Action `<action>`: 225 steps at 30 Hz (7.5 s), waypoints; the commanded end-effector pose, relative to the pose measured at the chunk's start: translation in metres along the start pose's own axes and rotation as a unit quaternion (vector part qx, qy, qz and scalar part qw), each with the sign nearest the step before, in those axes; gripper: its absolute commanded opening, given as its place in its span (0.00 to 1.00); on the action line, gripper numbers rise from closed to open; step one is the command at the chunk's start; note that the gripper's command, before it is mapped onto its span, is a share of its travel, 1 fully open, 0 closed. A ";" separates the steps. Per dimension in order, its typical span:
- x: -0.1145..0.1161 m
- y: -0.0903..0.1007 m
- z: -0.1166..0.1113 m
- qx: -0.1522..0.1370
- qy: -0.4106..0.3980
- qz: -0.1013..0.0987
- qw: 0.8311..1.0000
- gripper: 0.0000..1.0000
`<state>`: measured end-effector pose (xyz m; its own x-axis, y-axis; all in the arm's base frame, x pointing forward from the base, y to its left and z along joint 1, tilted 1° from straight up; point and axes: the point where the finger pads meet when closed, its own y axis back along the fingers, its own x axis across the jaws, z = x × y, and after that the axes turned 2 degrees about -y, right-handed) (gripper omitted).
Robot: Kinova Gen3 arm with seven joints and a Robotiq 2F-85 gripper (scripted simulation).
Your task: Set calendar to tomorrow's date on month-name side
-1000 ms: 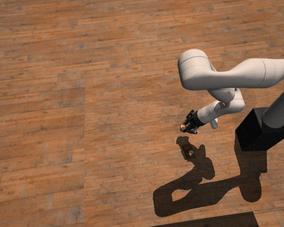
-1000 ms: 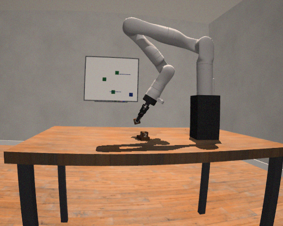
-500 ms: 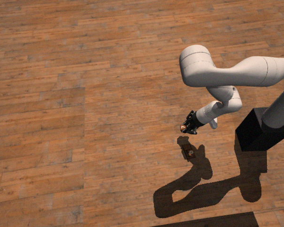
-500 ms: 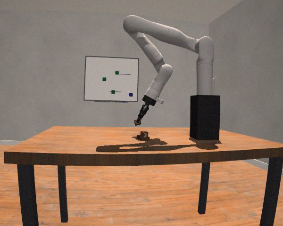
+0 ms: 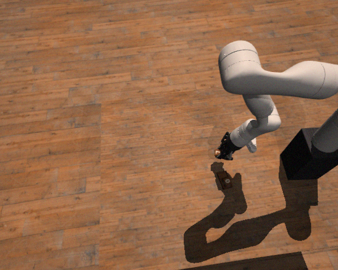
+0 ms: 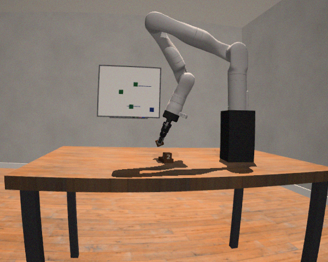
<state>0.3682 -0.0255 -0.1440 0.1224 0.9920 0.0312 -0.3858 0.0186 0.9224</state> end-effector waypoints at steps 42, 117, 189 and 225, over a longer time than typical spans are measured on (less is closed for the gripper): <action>-0.003 0.008 0.011 0.056 0.005 -0.007 0.998 0.28; -0.003 0.007 0.014 0.190 0.005 -0.014 0.982 0.28; -0.005 0.002 0.018 0.350 0.004 -0.023 0.936 0.28; -0.003 0.004 0.020 0.433 0.003 -0.022 0.901 0.28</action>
<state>0.3834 -0.0308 -0.1334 0.1146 0.9933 -0.0132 0.4784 -0.0435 0.8771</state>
